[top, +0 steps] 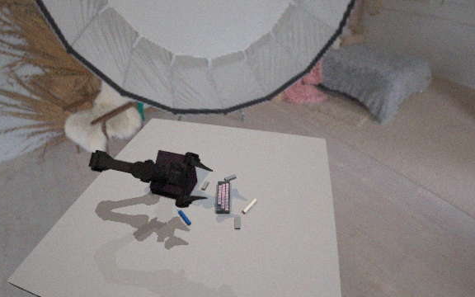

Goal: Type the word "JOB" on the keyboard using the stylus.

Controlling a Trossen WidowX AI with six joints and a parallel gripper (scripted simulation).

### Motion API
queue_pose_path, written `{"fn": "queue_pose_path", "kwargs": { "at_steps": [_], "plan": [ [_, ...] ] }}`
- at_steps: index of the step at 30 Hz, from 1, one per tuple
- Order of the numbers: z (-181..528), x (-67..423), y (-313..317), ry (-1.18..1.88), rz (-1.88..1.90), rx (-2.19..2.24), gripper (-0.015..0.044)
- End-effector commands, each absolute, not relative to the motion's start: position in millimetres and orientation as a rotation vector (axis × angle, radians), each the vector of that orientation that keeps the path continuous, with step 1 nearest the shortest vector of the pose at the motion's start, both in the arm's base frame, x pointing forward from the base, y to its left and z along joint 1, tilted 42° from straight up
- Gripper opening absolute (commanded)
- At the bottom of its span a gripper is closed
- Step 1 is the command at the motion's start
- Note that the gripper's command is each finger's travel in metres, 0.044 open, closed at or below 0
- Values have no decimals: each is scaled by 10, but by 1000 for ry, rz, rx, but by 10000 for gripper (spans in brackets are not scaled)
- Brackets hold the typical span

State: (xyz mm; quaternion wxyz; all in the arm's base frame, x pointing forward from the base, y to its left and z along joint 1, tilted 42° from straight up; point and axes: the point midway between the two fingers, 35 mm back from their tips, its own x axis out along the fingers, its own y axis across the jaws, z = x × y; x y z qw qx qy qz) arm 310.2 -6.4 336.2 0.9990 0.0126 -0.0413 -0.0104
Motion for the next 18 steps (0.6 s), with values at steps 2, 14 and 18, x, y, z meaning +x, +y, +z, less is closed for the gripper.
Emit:
{"fn": "queue_pose_path", "kwargs": {
  "at_steps": [2,14,18],
  "plan": [
    [3271,3170,-54,-41,-24,30,387],
    [1370,3743,283,725,-113,-42,72],
    [756,3657,378,966,-164,-145,0]
  ]
}}
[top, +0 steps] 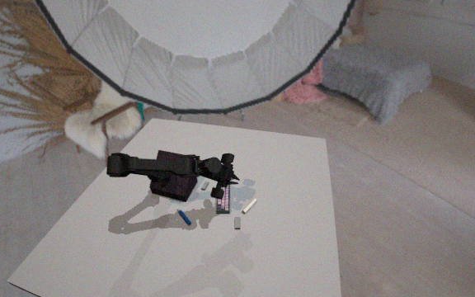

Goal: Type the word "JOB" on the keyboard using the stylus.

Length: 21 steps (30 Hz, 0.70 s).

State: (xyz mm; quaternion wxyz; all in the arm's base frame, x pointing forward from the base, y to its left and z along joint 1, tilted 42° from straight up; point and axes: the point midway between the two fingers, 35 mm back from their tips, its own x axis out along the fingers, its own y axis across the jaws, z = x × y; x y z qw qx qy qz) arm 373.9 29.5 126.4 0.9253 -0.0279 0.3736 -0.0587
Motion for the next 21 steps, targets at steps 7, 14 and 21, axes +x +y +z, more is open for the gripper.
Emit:
{"fn": "queue_pose_path", "kwargs": {
  "at_steps": [7,14,21],
  "plan": [
    [-99,3309,421,1322,-274,-427,0],
    [-631,2928,326,1576,-379,-741,0],
    [-642,2919,322,1582,-382,-750,0]
  ]
}}
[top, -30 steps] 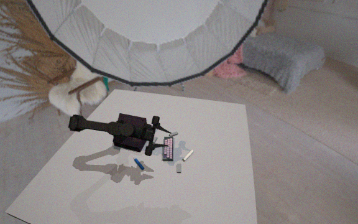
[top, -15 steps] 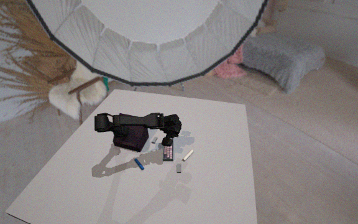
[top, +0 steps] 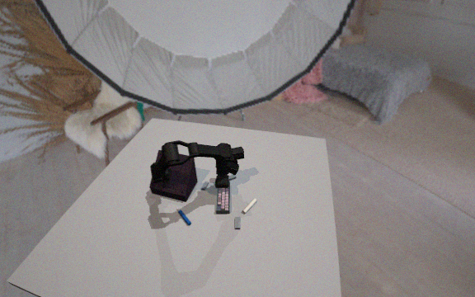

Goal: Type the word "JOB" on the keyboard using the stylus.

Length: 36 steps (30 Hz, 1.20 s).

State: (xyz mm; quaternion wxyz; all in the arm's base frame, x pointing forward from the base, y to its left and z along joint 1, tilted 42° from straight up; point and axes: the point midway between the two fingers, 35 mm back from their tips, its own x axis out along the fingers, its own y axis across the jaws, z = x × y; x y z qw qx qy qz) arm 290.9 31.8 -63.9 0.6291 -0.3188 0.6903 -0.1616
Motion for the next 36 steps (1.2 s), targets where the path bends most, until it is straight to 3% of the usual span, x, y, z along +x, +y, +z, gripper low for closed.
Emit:
{"fn": "queue_pose_path", "kwargs": {
  "at_steps": [1,36],
  "plan": [
    [-642,2919,322,1582,-382,-750,0],
    [156,3221,-591,1581,-388,-755,0]
  ]
}}
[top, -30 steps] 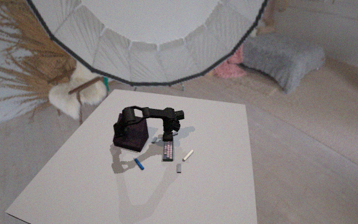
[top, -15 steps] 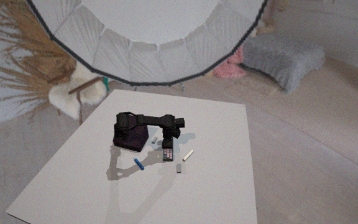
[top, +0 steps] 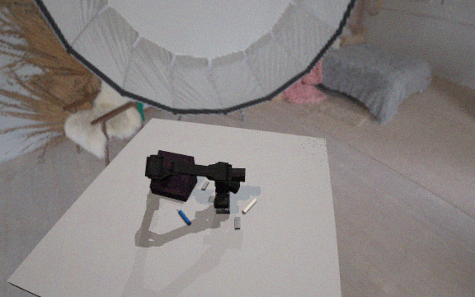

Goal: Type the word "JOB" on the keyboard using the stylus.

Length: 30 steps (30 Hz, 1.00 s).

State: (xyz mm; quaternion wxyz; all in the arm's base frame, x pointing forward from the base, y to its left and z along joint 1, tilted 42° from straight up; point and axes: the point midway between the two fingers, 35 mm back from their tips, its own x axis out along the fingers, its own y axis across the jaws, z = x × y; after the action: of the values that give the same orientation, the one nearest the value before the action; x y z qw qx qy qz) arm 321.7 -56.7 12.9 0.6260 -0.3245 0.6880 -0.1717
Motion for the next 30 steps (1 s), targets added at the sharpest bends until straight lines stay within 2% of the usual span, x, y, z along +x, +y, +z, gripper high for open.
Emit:
{"fn": "queue_pose_path", "kwargs": {
  "at_steps": [1,6,11,22,27,30],
  "plan": [
    [156,3221,-591,1581,-388,-755,0],
    [149,3202,-582,1581,-388,-755,0],
    [34,2876,-456,1583,-387,-755,0],
    [17,2872,-437,1584,-385,-755,0],
    [-382,2725,20,1587,-379,-750,0],
    [-435,2697,81,1584,-383,-752,0]
  ]
}}
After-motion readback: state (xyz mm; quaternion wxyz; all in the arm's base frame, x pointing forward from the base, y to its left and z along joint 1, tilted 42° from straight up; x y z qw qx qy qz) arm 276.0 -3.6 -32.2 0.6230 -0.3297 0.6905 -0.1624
